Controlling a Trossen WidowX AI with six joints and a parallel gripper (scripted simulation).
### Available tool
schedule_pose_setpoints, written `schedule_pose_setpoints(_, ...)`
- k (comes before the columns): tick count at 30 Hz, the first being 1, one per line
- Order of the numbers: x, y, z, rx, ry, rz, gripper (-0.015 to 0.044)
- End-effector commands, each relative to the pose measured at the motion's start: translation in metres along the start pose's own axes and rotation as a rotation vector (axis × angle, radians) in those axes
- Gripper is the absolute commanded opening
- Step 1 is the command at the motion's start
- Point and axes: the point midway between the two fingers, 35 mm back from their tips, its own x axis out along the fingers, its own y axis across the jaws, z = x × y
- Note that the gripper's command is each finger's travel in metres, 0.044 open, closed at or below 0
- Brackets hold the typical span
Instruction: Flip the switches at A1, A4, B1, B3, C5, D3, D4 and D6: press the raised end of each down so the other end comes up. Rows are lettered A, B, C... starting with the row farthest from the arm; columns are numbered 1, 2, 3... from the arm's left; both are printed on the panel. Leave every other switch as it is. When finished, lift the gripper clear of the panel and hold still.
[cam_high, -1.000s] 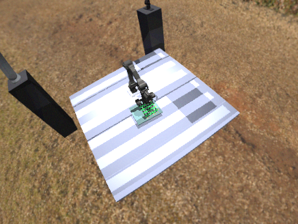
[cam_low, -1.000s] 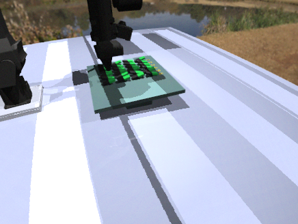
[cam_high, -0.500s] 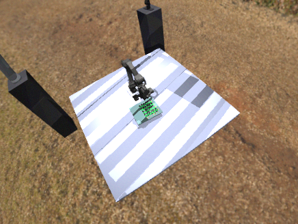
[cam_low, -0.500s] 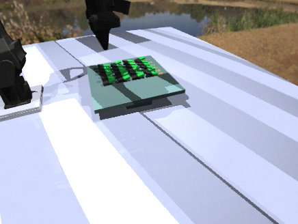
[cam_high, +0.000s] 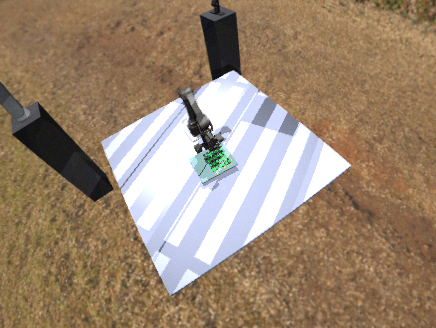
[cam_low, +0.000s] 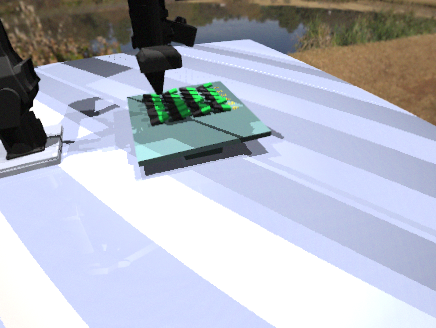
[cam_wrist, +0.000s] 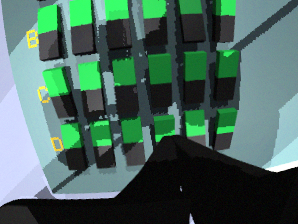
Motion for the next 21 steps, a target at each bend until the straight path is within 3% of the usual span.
schedule_pose_setpoints(1, 0.008, 0.0, -0.002, -0.005, 0.009, 0.001, 0.0)
schedule_pose_setpoints(21, 0.022, 0.0, -0.001, -0.005, 0.009, 0.001, 0.0)
